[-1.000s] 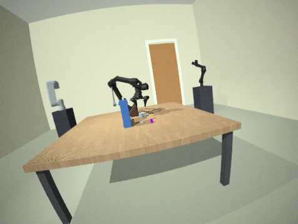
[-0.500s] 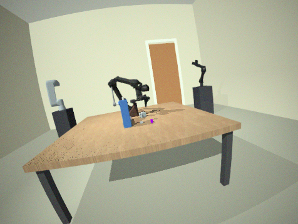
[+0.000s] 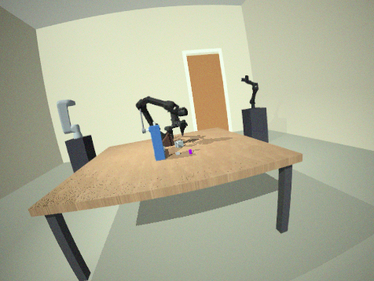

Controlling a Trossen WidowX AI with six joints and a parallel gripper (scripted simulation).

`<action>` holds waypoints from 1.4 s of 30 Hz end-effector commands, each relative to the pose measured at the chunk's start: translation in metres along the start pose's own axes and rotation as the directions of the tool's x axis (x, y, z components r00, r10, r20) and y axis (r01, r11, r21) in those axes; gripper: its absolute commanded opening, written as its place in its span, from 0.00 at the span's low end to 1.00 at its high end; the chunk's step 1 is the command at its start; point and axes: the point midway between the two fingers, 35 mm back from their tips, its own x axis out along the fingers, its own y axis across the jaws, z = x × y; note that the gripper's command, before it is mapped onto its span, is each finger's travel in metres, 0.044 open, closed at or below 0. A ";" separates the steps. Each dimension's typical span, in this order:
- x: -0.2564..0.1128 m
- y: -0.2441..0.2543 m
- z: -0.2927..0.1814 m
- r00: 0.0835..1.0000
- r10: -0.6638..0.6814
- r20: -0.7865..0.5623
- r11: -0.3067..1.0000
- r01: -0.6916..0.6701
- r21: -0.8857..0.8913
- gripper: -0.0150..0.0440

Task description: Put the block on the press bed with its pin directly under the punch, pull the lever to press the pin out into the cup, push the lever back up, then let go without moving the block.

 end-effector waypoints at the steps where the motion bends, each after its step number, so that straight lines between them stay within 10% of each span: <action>1: 0.007 -0.001 0.000 1.000 -0.004 -0.002 1.000 0.004 -0.007 1.00; 34: 0.057 -0.002 -0.001 1.000 -0.006 -0.003 1.000 0.006 -0.008 1.00; 42: 0.057 -0.002 -0.001 1.000 -0.006 -0.003 1.000 0.006 -0.008 0.64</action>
